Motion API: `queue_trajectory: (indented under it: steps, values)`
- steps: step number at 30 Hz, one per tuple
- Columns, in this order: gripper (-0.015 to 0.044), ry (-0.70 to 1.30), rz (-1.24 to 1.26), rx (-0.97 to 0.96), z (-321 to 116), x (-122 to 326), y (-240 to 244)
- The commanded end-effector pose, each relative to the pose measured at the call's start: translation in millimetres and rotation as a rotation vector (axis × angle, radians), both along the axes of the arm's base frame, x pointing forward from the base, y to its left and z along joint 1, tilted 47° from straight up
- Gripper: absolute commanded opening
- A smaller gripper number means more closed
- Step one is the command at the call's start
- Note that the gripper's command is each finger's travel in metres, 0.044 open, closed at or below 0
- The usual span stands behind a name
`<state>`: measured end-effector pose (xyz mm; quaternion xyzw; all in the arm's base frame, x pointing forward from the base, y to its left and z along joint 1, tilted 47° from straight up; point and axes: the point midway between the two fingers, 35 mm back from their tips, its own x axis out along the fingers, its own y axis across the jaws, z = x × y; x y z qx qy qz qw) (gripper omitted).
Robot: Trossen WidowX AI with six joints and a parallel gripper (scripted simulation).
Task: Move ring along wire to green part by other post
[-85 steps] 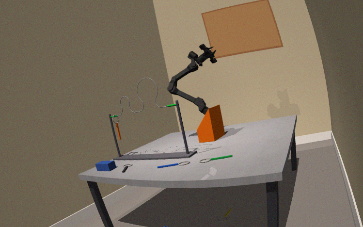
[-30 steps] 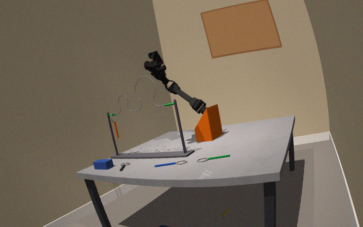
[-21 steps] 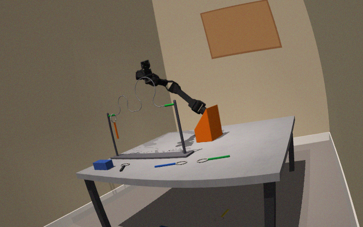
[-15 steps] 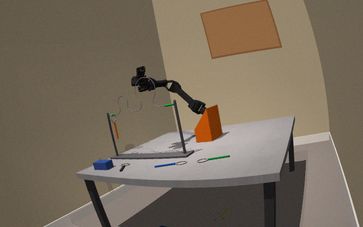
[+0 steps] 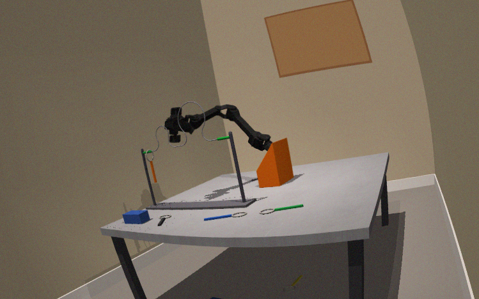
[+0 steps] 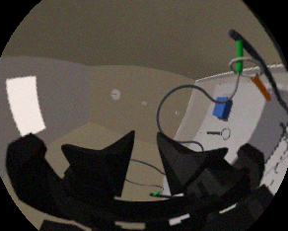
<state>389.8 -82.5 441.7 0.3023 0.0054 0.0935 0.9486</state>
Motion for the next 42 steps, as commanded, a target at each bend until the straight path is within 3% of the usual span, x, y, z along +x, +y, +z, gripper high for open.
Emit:
queue_trajectory:
  steps: [1, 23, 37, 42]
  values:
    - [0.016, -0.002, -0.019, -0.054, -1, 1, -16]
    - [0.016, -0.02, -0.161, -0.817, -43, -16, -199]
    - [0.016, -0.031, -0.185, -1.45, -88, -87, -328]
    - [0.016, -0.031, -0.185, -1.482, -91, -92, -334]
